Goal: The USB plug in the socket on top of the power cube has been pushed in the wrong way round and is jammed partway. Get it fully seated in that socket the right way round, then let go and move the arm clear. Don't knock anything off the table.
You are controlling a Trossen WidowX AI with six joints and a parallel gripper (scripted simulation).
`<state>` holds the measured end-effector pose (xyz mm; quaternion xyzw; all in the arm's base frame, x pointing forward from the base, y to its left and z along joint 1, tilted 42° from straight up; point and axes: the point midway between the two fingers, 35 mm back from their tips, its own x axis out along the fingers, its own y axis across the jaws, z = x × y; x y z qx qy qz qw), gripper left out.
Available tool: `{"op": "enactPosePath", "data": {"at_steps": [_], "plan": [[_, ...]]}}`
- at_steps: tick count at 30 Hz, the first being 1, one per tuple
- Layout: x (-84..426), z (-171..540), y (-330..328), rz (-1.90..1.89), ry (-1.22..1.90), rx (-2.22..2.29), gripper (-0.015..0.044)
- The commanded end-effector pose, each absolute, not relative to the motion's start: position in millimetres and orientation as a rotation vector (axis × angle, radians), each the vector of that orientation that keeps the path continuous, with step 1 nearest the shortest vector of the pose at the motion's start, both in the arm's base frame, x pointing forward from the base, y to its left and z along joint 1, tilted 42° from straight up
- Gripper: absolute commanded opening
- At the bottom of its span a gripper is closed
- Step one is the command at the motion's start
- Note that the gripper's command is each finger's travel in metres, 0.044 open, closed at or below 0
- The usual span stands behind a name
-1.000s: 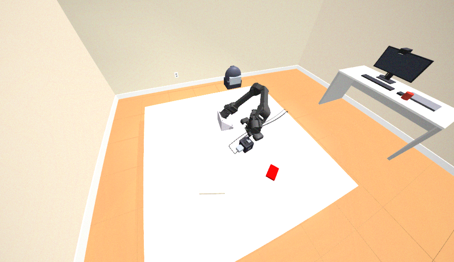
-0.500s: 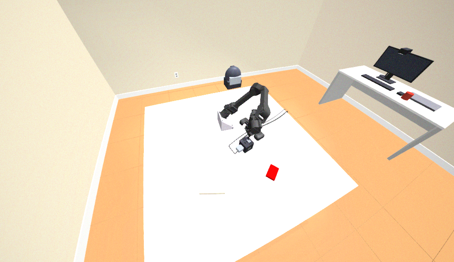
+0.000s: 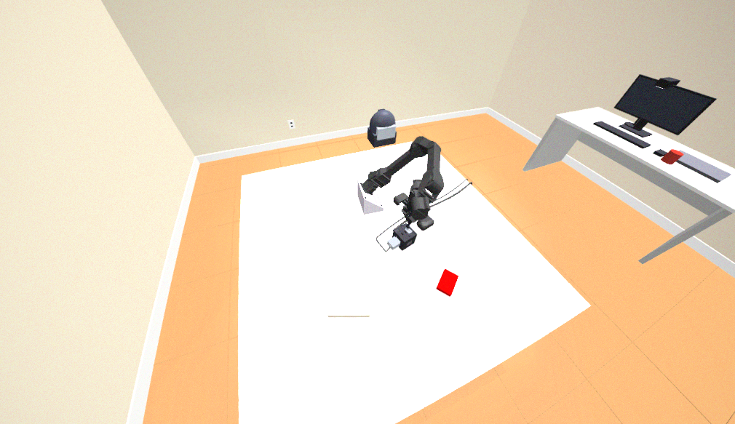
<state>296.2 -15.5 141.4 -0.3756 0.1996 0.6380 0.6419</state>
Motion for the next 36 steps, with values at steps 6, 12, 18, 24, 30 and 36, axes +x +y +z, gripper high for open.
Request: {"op": "enactPosePath", "data": {"at_steps": [6, 12, 18, 24, 30, 36], "plan": [[296.0, 141.1, -13.8, 1.459, 0.443, -0.849, 0.0], [295.9, 140.9, -13.1, 1.461, 0.439, -0.845, 0.0], [295.8, 140.6, -12.3, 1.463, 0.434, -0.842, 0.0], [295.8, 140.3, -11.6, 1.465, 0.43, -0.838, 0.0], [295.7, 140.0, -10.9, 1.467, 0.426, -0.834, 0.0], [295.6, 139.8, -10.1, 1.469, 0.422, -0.831, 0.0]]}}
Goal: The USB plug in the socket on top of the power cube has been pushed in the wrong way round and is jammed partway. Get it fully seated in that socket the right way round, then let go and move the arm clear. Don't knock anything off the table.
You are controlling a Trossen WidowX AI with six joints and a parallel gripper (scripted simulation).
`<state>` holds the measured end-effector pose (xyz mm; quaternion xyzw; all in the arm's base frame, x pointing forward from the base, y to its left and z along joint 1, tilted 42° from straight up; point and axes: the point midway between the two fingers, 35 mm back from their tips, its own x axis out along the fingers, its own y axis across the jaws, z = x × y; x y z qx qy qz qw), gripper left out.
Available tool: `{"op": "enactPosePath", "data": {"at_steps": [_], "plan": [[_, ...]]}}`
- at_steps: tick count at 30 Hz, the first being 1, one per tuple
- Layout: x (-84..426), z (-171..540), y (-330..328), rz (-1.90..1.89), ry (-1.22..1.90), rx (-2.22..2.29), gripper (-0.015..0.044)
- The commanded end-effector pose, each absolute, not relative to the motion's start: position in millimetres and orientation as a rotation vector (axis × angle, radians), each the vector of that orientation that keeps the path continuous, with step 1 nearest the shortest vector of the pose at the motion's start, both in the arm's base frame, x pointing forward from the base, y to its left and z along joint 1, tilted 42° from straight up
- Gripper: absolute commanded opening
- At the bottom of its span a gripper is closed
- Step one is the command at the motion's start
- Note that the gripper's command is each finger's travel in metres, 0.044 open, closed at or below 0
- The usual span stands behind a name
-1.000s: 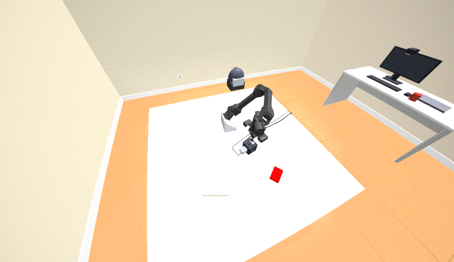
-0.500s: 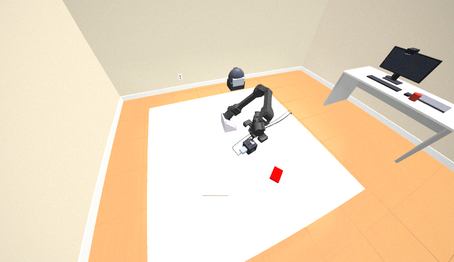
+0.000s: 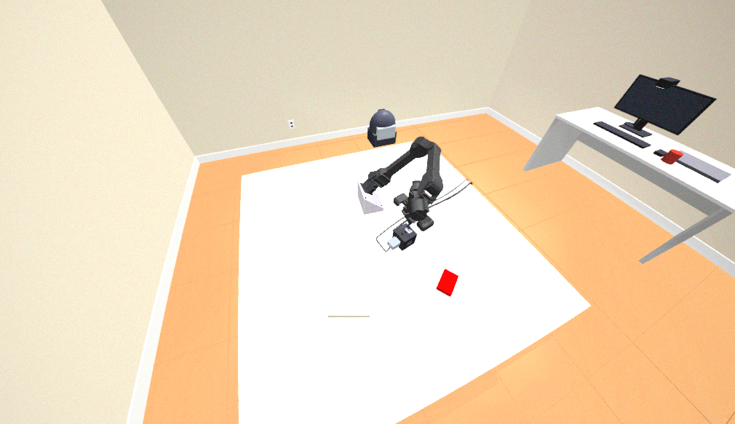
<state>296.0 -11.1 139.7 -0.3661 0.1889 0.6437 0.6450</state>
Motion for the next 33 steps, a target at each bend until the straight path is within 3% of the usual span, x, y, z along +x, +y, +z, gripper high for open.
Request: {"op": "enactPosePath", "data": {"at_steps": [1, 33], "plan": [[295.6, 139.7, -10.0, 1.469, 0.421, -0.83, 0.0], [295.3, 138.2, -6.0, 1.48, 0.398, -0.81, 0.0]]}}
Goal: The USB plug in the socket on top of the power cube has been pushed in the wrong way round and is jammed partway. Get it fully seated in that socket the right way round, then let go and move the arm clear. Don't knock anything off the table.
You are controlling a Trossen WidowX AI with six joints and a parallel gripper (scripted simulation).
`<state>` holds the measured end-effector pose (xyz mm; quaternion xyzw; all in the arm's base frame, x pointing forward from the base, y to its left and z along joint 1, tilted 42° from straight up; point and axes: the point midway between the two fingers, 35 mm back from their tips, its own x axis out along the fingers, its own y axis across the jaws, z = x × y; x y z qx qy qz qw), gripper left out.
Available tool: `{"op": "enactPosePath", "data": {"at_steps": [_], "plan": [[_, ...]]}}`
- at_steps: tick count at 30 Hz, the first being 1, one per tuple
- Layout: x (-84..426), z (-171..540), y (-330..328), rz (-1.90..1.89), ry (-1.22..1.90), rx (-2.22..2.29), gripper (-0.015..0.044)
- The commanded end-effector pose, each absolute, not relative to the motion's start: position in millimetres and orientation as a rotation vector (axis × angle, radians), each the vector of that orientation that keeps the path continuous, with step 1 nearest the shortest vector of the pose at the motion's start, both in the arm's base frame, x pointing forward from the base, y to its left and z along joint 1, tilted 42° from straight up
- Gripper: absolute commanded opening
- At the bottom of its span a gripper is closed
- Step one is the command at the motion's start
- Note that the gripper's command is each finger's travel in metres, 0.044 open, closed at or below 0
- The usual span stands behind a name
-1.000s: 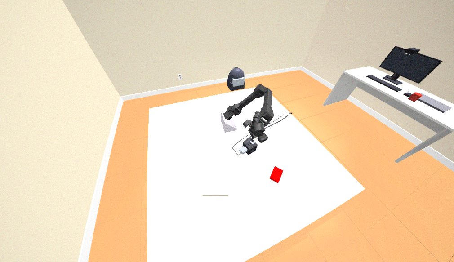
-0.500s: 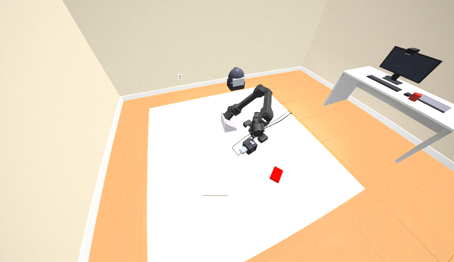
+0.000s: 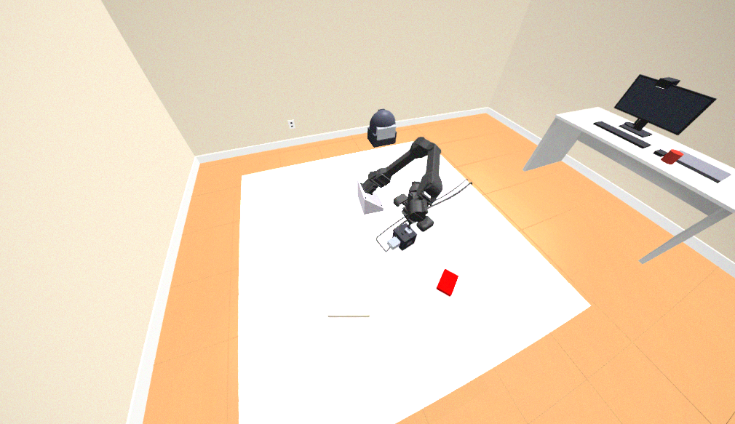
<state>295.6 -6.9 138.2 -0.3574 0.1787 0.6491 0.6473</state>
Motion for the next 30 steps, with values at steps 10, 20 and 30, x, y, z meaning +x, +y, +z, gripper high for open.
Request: {"op": "enactPosePath", "data": {"at_steps": [10, 20, 30], "plan": [[295.2, 137.7, -4.7, 1.483, 0.391, -0.804, 0.0], [295.1, 137.3, -3.4, 1.486, 0.384, -0.797, 0.0], [295.0, 136.8, -2.2, 1.489, 0.377, -0.791, 0.0]]}}
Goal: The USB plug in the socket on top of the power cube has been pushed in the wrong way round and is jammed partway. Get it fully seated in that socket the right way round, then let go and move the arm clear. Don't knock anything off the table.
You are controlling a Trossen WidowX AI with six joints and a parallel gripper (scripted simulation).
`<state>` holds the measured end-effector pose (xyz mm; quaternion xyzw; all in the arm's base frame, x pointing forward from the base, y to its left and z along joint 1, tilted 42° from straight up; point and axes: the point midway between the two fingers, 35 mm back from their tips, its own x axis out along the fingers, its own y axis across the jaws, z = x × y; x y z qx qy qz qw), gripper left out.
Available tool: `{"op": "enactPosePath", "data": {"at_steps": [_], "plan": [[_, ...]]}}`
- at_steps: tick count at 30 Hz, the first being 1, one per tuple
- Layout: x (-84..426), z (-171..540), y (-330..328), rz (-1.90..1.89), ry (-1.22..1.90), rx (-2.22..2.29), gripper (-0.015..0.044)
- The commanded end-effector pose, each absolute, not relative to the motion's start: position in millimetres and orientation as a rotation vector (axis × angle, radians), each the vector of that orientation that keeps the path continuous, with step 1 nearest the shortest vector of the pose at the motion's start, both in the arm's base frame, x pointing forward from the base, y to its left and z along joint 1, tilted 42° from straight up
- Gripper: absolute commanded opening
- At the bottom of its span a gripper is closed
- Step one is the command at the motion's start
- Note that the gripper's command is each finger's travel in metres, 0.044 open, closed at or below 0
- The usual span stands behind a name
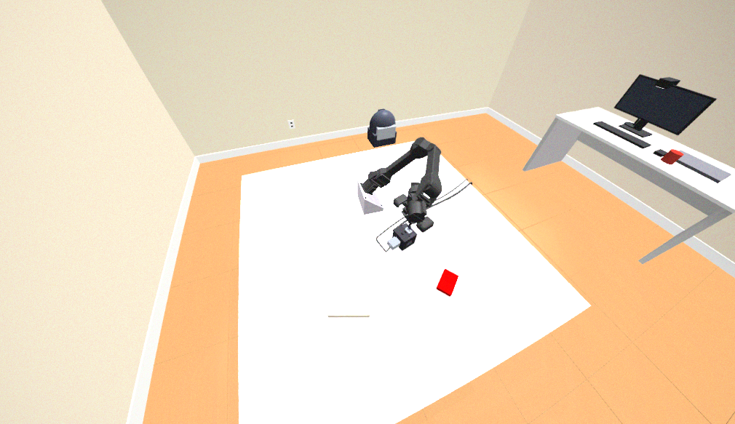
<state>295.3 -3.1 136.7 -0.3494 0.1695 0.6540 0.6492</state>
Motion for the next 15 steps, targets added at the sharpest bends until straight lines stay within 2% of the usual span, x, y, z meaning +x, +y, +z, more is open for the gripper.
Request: {"op": "enactPosePath", "data": {"at_steps": [1, 15], "plan": [[295.0, 136.7, -2.1, 1.49, 0.376, -0.791, 0.0], [295.2, 135.5, -0.9, 1.49, 0.376, -0.791, 0.0]]}}
